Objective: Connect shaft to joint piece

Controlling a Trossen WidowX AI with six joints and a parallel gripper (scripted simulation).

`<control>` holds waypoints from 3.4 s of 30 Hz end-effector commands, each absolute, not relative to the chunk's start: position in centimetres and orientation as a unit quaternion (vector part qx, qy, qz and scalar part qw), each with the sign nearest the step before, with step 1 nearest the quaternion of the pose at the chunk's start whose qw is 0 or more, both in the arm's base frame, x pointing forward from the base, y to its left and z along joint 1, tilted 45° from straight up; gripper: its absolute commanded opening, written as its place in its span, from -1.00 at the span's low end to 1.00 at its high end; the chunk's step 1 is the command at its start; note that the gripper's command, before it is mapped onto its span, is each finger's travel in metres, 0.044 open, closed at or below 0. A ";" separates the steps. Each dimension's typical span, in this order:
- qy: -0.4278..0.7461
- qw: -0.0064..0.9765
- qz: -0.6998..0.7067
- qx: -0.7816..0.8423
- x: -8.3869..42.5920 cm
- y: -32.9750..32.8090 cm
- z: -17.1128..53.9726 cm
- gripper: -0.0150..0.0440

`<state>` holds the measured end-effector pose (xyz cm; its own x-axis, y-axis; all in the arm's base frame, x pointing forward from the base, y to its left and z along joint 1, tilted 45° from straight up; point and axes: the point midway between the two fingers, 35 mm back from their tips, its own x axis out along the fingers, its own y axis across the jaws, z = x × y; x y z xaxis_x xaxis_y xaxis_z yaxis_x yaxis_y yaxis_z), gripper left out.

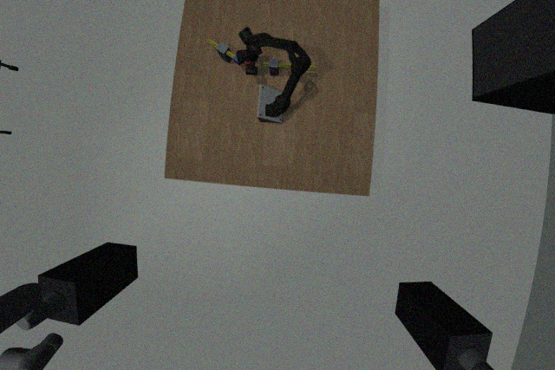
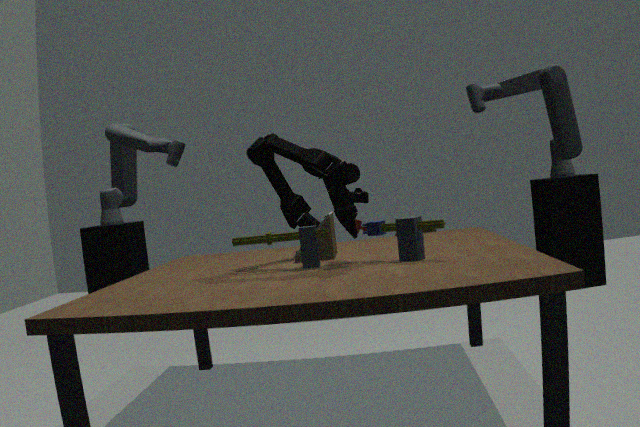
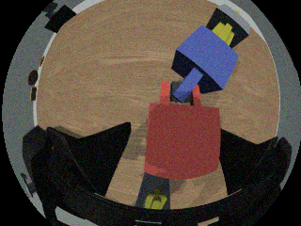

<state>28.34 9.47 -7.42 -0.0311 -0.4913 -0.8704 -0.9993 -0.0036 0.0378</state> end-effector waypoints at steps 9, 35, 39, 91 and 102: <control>0.660 0.273 0.306 -0.630 28.1 10.3 -6.8 1.00; 0.685 0.270 0.179 -0.652 28.5 13.3 -4.0 1.00; 0.691 0.324 0.144 -0.630 28.6 14.5 -2.7 1.00; 0.663 0.648 -0.261 -0.270 28.9 13.2 6.8 1.00; 0.633 0.666 -0.328 -0.218 28.9 13.0 6.4 1.00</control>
